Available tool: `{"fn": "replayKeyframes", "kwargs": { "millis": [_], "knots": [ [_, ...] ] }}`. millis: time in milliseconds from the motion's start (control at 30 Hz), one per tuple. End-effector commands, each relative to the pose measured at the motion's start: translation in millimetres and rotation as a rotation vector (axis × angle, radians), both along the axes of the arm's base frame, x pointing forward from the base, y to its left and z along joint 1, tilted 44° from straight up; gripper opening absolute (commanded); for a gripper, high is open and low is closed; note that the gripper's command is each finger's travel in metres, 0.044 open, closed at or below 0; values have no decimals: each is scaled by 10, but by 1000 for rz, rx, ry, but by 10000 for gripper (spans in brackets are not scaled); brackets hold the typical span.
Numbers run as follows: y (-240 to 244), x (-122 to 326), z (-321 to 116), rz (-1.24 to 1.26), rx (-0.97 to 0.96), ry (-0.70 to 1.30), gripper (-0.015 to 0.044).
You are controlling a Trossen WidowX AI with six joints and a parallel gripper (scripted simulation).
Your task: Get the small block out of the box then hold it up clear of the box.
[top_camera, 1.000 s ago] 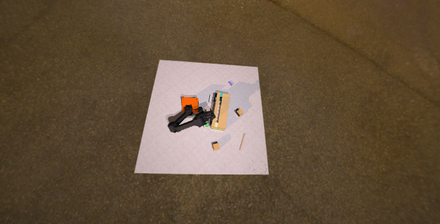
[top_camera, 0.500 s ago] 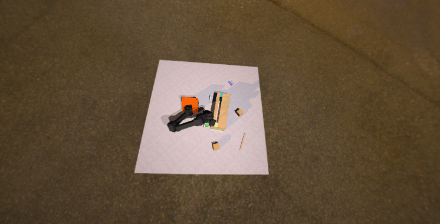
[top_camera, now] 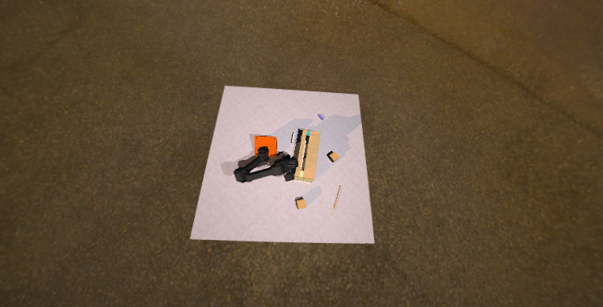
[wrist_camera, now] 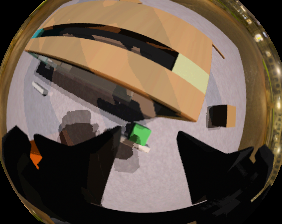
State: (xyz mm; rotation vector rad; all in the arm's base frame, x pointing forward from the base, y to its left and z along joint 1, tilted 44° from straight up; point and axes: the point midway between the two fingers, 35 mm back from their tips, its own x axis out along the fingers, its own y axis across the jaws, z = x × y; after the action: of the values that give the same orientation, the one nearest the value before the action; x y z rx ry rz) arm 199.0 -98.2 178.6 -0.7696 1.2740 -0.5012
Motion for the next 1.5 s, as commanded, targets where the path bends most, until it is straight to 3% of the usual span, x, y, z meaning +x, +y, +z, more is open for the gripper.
{"fn": "replayKeyframes", "kwargs": {
  "millis": [0,1067,1367,1467],
  "knots": [
    [-85,-81,-169,-622,263,-665,285],
    [-387,-144,-273,-1901,723,-2157,285],
    [-368,-98,-297,-2220,920,-2515,285],
    [-367,-96,-298,-2233,929,-2529,285]
  ]
}}
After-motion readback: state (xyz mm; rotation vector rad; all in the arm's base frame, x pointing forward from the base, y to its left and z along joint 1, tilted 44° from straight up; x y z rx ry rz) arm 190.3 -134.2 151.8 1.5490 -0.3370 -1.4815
